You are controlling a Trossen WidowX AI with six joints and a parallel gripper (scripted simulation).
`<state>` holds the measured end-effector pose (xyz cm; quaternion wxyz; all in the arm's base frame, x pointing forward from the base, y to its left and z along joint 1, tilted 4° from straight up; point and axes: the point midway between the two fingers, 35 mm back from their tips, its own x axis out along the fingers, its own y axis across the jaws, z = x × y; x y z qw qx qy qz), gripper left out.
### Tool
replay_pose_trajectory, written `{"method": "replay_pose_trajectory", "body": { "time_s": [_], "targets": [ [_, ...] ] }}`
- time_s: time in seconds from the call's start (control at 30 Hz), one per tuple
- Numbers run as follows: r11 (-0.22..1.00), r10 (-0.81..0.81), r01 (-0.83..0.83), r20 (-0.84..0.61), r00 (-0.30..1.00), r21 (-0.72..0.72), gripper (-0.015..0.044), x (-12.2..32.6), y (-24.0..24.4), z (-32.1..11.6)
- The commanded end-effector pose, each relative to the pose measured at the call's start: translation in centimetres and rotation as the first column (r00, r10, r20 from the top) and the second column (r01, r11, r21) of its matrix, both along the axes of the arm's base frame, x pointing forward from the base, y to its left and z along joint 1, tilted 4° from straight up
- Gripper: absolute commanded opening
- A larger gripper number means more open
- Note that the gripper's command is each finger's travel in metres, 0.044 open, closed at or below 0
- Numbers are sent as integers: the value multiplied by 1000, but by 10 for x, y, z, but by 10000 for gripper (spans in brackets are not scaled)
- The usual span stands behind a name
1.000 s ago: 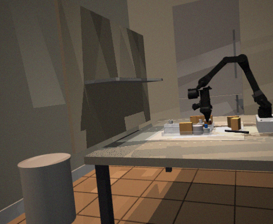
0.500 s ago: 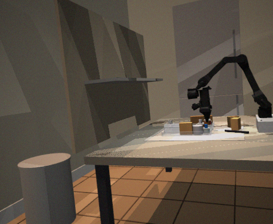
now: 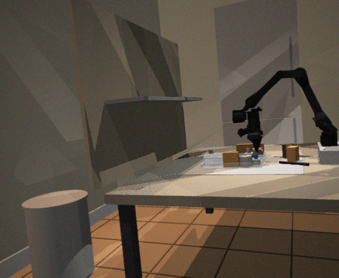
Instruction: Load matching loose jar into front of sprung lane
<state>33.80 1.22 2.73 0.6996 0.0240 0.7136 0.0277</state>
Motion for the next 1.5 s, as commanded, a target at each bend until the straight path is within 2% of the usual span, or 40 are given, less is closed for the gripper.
{"method": "replay_pose_trajectory", "body": {
  "time_s": [0.0, 1.47],
  "targets": [
    [1000, 2, -2, 39, 999, -1, 0, 12, 0, 6],
    [1000, 2, -2, 39, 999, -1, 0, 12, 1, -9]
  ]
}}
